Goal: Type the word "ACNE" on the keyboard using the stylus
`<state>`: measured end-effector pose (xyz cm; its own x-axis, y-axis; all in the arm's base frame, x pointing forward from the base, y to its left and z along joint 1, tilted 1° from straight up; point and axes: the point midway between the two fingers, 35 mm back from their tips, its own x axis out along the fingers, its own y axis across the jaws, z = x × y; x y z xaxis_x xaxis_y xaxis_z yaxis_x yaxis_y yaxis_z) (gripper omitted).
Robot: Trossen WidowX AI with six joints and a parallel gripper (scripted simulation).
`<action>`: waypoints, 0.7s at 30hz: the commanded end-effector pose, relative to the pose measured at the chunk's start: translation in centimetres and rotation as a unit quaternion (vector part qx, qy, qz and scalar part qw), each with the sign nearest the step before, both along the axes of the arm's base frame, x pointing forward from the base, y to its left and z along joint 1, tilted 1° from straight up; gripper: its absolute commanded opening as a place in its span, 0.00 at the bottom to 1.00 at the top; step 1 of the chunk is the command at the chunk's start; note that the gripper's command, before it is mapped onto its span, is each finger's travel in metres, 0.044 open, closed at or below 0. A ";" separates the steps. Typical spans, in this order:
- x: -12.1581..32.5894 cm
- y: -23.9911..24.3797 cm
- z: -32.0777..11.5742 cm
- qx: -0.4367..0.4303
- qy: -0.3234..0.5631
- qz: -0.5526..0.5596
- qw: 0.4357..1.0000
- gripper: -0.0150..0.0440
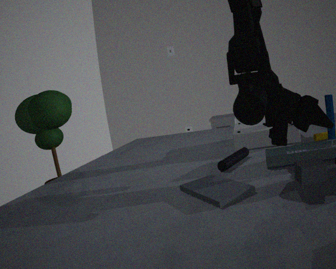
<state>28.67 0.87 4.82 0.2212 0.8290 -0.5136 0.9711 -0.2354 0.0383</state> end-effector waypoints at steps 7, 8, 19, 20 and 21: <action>0.0 0.0 -0.2 0.002 -0.001 0.000 1.000 0.39; 0.0 0.0 -0.2 0.002 -0.001 0.000 1.000 0.39; 0.0 0.0 1.6 0.002 -0.002 0.000 1.000 0.39; 0.0 0.0 2.1 0.002 -0.002 0.000 1.000 0.39; 0.0 0.1 2.7 0.002 -0.002 0.000 1.000 0.39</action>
<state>28.57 0.94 5.84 0.2176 0.8314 -0.5113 0.9713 -0.2359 0.0297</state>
